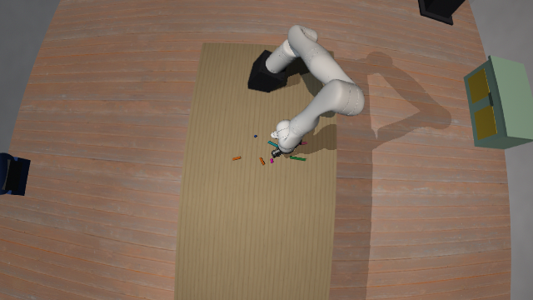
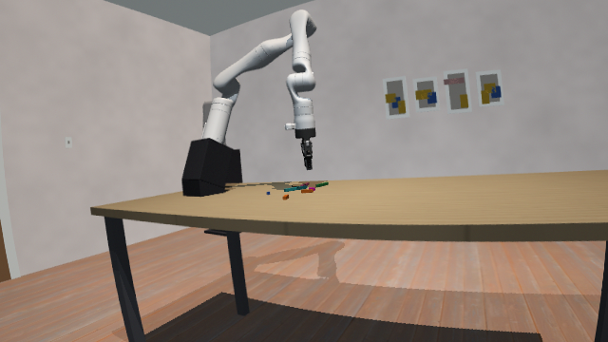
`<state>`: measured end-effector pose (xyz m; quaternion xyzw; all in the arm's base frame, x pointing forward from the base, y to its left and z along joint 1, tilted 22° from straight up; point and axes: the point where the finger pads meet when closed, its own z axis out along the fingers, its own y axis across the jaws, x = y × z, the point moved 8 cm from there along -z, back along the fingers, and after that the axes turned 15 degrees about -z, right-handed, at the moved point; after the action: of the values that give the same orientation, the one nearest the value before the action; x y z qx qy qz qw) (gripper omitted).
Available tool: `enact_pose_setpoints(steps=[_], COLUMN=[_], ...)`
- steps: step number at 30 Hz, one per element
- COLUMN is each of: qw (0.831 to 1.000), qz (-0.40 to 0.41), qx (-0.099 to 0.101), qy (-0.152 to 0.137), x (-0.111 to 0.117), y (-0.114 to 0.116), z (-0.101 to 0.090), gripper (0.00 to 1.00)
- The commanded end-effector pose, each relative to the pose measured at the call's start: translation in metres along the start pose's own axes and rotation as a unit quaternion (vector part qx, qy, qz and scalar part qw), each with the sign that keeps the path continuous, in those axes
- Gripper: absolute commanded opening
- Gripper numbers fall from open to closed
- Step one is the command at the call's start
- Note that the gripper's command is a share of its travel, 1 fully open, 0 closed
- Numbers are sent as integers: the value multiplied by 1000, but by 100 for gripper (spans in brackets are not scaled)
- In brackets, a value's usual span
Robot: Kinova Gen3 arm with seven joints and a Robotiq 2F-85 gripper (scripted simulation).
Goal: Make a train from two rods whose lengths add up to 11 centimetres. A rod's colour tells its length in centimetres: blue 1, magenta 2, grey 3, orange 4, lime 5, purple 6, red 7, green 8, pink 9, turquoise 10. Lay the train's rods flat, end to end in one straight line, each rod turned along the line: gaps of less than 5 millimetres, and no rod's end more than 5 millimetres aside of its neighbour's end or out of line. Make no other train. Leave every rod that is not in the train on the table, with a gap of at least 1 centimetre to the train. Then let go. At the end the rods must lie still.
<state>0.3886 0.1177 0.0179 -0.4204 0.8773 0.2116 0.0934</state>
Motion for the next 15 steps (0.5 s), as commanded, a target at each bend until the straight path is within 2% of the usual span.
enact_pose_setpoints(steps=[1, 7, 9, 15], qw=[996, 972, 972, 925], qz=[-84, -235, -235, -380], qx=[2, 6, 6, 14], qy=[-2, 4, 4, 13], x=[2, 4, 4, 7], y=[-10, -24, -24, -40], z=[-3, -5, -5, -9], gripper=[100, 100, 100, 100])
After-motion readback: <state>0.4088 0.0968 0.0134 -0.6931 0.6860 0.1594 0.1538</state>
